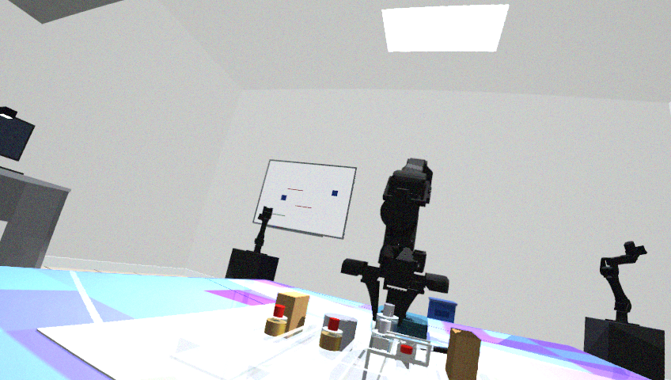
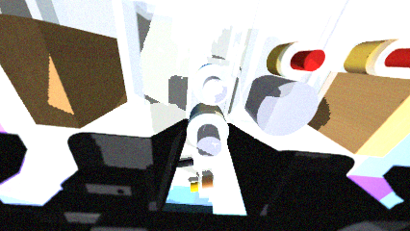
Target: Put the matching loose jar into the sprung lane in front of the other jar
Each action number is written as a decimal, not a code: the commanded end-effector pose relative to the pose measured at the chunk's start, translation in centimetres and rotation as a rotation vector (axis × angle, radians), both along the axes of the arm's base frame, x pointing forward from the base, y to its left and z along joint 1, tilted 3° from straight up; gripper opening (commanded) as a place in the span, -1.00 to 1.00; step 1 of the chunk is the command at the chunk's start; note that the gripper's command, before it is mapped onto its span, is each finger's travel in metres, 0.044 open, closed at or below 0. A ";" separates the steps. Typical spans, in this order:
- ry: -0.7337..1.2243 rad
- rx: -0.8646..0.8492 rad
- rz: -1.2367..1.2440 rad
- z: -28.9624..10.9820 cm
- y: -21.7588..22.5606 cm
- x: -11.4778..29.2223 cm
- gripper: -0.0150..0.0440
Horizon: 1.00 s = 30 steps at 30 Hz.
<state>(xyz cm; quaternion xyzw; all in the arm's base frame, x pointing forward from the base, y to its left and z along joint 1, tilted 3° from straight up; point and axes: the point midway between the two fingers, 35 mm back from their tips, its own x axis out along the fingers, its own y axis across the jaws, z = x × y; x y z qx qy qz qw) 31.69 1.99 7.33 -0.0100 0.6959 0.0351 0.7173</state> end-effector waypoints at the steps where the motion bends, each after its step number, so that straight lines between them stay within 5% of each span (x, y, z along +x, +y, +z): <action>1: -0.036 -0.001 -0.003 0.7 0.0 1.1 -0.49; 30: -0.036 -0.001 -0.003 0.7 0.0 1.6 -0.49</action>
